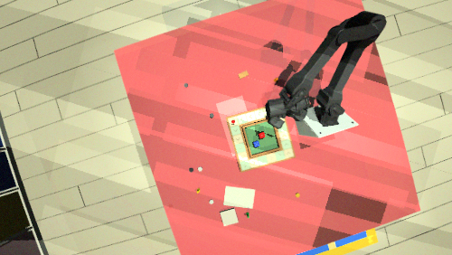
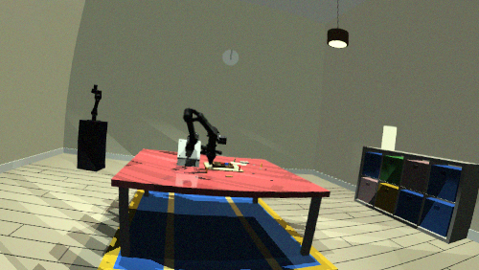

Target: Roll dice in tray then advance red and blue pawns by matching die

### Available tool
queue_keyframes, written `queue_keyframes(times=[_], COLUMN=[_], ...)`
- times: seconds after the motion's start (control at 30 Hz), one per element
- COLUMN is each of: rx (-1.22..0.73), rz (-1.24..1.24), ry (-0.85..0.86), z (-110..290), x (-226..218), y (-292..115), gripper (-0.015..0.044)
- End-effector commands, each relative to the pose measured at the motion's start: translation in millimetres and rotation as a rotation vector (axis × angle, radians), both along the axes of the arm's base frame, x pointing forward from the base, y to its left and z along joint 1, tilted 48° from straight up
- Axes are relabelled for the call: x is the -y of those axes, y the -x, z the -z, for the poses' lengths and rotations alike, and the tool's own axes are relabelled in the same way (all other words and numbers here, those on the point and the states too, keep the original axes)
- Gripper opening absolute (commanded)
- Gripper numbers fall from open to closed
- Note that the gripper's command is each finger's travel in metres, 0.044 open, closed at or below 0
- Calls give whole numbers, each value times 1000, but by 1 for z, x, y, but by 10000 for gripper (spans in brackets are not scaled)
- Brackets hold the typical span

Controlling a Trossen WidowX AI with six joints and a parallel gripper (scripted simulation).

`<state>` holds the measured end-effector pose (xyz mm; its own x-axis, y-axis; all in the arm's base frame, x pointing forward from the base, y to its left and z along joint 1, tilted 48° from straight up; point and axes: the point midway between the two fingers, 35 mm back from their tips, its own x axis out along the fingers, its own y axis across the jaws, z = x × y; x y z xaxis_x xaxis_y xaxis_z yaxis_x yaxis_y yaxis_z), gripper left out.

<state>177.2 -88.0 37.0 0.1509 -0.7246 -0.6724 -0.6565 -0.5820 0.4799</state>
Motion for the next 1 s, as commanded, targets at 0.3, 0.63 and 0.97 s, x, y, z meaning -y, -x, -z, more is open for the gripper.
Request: queue_keyframes(times=[0.3,0.63,0.97], rx=[-2,4,-2], rz=[-2,0,-2], ry=[8,10,5], z=[10,10,-22], x=[12,13,-23], y=[-2,-3,4], gripper=[0,157,420])
